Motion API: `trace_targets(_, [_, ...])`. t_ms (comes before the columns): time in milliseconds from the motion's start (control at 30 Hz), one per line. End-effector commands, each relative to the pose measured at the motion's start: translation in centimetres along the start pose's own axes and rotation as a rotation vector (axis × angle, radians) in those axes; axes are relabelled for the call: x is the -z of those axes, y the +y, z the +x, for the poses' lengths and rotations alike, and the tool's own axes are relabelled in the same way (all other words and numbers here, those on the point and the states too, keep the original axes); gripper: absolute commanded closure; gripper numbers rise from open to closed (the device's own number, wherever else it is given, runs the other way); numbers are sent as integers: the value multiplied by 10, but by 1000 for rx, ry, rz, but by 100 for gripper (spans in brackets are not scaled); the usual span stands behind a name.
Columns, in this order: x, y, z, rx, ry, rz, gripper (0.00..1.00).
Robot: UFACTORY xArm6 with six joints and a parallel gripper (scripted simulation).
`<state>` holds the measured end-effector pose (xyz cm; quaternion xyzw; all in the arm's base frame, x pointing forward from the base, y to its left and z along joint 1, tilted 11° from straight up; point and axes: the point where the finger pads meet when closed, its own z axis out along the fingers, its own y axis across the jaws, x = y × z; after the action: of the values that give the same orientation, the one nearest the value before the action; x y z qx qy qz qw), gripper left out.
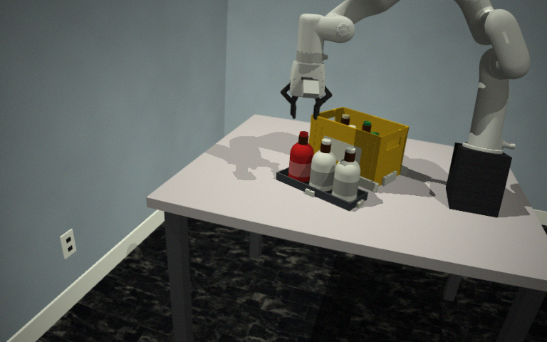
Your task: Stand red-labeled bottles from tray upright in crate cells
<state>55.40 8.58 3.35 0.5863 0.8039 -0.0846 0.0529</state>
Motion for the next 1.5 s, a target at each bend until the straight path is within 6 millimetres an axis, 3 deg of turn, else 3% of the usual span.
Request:
trace_targets(0, [-4, 1, 0, 0, 0, -4, 35])
trace_targets(667, [-24, 2, 0, 0, 0, -4, 35])
trace_targets(1467, [-26, 2, 0, 0, 0, -4, 35])
